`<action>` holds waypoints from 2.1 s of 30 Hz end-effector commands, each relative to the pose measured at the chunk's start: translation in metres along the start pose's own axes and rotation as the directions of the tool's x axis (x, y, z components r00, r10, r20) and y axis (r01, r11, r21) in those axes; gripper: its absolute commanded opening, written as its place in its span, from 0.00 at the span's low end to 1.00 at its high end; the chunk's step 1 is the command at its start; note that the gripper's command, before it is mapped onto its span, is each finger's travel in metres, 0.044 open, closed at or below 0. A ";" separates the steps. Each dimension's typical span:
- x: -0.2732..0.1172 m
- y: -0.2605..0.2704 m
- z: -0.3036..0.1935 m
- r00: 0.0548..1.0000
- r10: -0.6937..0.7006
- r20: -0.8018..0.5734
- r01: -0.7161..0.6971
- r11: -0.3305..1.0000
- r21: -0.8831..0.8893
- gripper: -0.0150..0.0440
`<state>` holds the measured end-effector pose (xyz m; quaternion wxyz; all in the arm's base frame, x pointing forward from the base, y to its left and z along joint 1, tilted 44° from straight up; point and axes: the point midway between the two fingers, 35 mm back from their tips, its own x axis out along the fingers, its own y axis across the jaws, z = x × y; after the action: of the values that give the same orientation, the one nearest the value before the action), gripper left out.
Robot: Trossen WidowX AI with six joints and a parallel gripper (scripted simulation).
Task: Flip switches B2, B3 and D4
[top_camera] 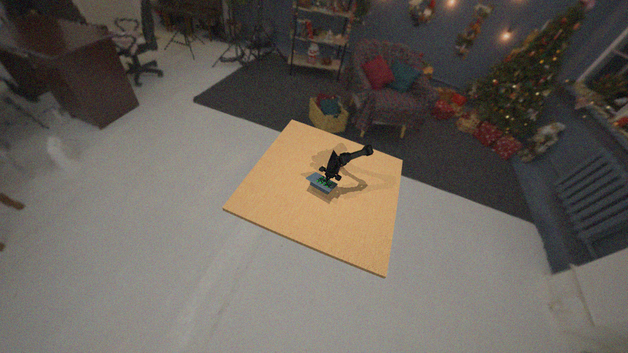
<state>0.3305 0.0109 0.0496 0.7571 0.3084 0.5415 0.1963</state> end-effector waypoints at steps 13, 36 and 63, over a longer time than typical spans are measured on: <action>0.004 -0.001 -0.002 1.000 -0.004 -0.004 0.004 1.000 0.009 0.25; 0.006 -0.001 -0.002 1.000 -0.004 -0.004 0.004 1.000 0.008 0.25; 0.006 -0.001 -0.001 1.000 0.000 -0.003 0.000 1.000 0.004 0.25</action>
<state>0.3319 0.0163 0.0427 0.7556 0.3097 0.5430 0.1958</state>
